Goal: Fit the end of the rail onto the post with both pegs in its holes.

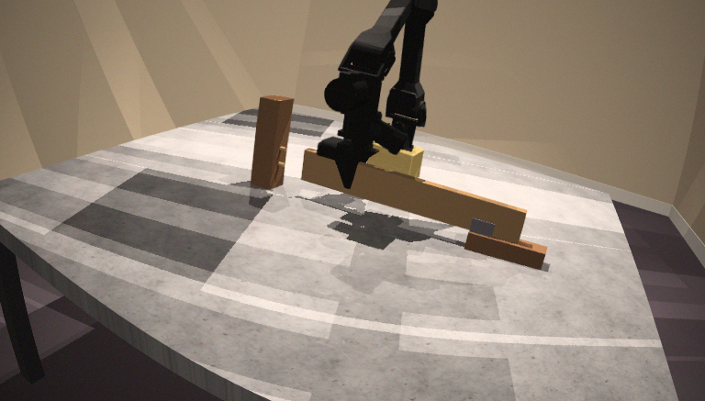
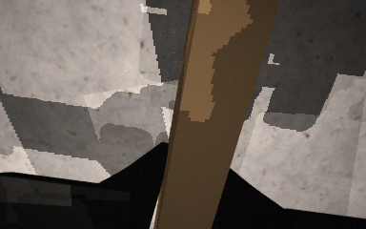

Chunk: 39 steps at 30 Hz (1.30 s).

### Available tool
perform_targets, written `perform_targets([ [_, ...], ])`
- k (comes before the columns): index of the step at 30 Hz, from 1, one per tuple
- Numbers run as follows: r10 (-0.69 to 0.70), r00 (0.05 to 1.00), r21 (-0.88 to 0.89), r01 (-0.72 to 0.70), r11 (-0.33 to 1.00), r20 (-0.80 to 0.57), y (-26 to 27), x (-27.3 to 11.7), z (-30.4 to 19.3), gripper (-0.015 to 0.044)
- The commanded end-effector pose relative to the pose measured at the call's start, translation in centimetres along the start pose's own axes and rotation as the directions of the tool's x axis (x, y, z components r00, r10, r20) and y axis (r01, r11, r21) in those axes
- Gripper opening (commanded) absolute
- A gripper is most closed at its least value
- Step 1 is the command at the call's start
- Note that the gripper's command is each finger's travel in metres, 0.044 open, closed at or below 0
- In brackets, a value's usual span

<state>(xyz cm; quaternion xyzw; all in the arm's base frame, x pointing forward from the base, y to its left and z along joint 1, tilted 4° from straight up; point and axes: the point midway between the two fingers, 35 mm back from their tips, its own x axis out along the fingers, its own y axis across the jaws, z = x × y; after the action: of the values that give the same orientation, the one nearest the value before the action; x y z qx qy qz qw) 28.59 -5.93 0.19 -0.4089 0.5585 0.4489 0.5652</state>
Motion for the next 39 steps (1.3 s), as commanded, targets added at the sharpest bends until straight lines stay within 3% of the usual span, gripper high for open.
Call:
perform_targets([
  [1,-0.022,1.0,-0.003,0.022,1.0,0.011,-0.47,-0.79,0.14,0.0],
  [39,-0.022,1.0,-0.002,0.022,1.0,0.011,-0.14,-0.3,0.14,0.0],
])
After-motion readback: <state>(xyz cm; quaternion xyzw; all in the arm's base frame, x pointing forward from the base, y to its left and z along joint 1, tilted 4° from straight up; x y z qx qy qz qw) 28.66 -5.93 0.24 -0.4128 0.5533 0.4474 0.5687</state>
